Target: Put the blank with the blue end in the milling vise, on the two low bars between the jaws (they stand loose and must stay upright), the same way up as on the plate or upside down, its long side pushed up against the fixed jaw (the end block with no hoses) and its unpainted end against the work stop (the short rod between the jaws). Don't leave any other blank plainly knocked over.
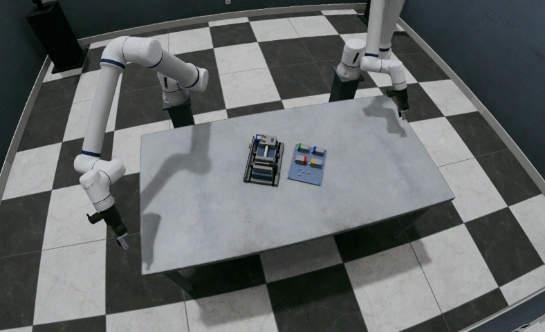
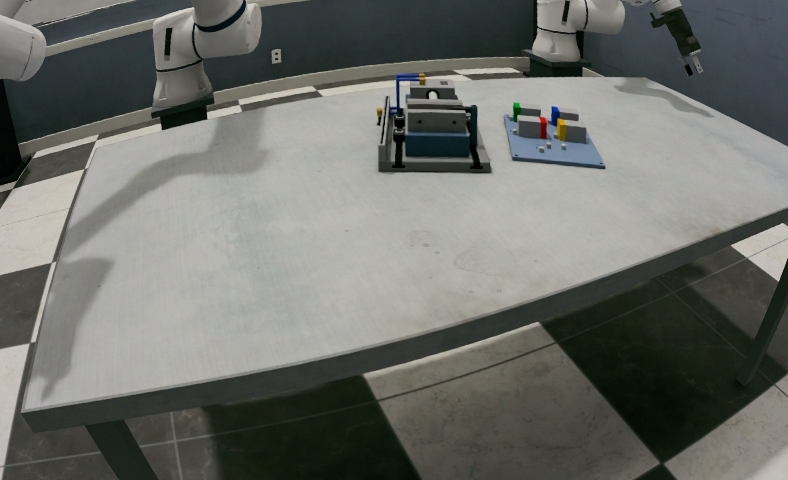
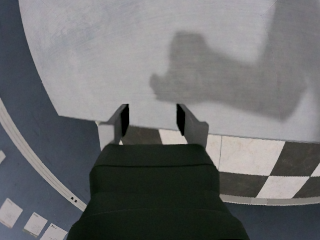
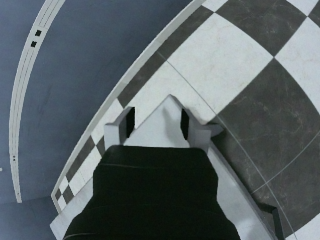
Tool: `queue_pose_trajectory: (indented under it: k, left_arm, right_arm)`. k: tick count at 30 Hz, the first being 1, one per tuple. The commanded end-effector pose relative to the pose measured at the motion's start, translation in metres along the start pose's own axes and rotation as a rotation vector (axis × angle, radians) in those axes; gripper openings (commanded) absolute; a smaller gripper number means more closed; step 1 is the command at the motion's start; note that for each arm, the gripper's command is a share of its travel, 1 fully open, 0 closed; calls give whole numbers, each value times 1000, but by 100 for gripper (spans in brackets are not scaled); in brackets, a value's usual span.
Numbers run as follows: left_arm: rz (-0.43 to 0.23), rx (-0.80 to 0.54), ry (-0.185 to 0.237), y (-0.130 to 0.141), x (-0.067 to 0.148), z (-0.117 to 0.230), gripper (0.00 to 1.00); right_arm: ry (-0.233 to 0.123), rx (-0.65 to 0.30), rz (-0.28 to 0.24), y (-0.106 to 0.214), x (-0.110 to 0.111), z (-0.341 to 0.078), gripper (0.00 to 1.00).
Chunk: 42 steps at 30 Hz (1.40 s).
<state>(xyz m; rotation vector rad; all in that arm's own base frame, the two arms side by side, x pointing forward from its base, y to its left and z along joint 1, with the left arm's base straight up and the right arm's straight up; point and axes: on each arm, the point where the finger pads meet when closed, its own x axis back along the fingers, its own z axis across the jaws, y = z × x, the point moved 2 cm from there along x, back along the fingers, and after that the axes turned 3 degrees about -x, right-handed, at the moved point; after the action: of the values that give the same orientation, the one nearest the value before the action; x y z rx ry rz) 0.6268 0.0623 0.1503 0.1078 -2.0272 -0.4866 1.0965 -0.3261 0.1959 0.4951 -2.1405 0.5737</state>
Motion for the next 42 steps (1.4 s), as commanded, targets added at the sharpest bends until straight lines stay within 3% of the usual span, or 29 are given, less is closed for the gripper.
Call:
queue_pose_trajectory:
  k: [1,42]
  left_arm:
    - [0,0,-1,0,0,-1,100]
    - [0,0,-1,0,0,-1,100]
  right_arm:
    - [6,-28,6,-6,7,9,100]
    - [111,-548,99,-76,116,194,100]
